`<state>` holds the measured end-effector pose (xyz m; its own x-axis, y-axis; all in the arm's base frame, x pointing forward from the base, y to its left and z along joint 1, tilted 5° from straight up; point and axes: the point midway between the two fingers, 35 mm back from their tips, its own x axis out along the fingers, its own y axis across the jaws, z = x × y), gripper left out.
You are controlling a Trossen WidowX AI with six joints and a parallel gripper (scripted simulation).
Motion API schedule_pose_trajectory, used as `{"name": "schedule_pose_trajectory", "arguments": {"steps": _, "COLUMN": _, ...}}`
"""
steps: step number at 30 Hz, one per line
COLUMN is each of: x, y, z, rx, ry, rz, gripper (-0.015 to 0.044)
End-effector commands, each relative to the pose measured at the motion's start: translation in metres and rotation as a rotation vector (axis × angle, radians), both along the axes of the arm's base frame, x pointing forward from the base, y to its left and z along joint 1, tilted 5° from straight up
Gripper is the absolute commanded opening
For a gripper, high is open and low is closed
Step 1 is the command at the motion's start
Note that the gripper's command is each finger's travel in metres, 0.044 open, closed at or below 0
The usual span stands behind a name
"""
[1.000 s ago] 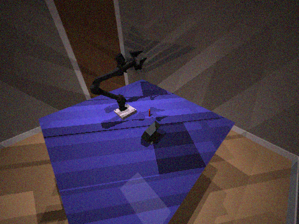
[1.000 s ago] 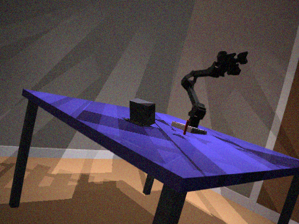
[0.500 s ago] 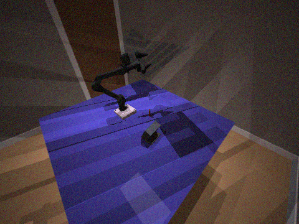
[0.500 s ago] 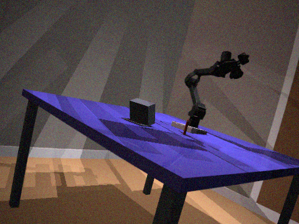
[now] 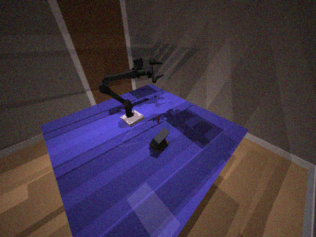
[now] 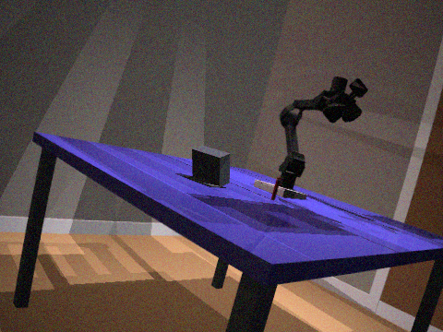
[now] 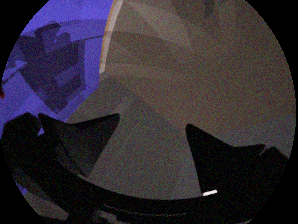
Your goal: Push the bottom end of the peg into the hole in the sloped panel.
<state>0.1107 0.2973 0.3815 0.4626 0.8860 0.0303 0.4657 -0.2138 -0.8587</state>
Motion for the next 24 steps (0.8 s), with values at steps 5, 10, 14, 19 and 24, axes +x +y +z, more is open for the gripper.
{"name": "schedule_pose_trajectory", "arguments": {"steps": 5, "x": 0.029, "y": 0.0, "z": -0.028, "rx": -0.081, "ry": 0.056, "rz": -0.085, "gripper": 0.044}}
{"name": "schedule_pose_trajectory", "arguments": {"steps": 10, "x": 0.035, "y": 0.003, "z": -0.039, "rx": -0.083, "ry": 0.15, "rz": -0.101, "gripper": 0.044}}
{"name": "schedule_pose_trajectory", "arguments": {"steps": 14, "x": 0.042, "y": 0.005, "z": -0.05, "rx": -0.083, "ry": 0.254, "rz": -0.123, "gripper": 0.044}}
{"name": "schedule_pose_trajectory", "arguments": {"steps": 19, "x": 0.05, "y": 0.007, "z": -0.064, "rx": -0.08, "ry": 0.383, "rz": -0.156, "gripper": 0.044}}
{"name": "schedule_pose_trajectory", "arguments": {"steps": 24, "x": 0.058, "y": 0.008, "z": -0.078, "rx": -0.073, "ry": 0.513, "rz": -0.197, "gripper": 0.044}}
